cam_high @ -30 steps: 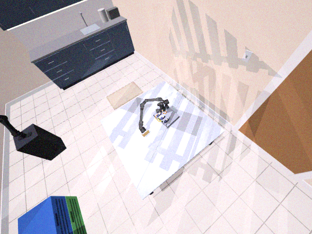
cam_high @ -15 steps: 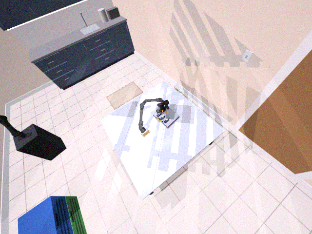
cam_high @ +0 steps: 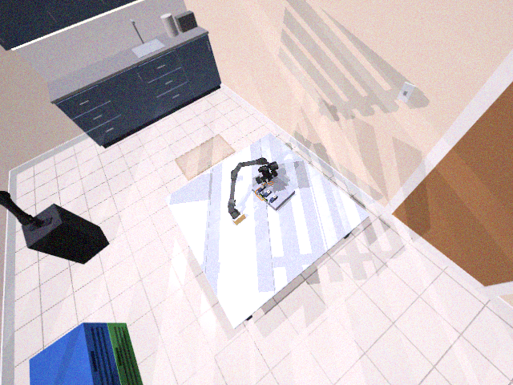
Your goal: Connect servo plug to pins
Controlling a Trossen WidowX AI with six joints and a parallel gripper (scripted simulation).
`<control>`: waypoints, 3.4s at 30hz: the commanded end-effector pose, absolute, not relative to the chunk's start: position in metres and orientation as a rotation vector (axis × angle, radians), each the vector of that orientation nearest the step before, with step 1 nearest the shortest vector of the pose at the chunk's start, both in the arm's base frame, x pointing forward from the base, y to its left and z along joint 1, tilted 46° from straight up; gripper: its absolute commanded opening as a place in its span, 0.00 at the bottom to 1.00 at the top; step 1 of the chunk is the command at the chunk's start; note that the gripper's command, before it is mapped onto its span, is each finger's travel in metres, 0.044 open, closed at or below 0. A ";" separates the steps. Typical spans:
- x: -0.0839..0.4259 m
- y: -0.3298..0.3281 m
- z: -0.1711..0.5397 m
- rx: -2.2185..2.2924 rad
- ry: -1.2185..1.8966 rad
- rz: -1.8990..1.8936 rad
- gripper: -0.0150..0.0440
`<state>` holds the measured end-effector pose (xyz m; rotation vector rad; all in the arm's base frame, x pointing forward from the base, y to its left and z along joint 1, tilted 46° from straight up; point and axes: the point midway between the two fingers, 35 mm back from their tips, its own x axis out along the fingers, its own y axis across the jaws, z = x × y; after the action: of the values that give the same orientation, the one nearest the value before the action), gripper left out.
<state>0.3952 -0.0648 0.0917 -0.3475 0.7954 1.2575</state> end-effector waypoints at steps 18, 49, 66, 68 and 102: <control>0.343 -0.115 0.079 -0.091 1.005 1.079 0.25; 0.199 -0.135 0.028 0.600 1.390 0.595 0.25; 0.191 -0.105 -0.003 0.658 1.412 0.556 0.25; 0.191 -0.104 -0.003 0.658 1.412 0.556 0.25; 0.234 -0.109 0.001 0.657 1.410 0.557 0.25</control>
<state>0.2313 -0.1083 0.0004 0.6538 1.4109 0.5601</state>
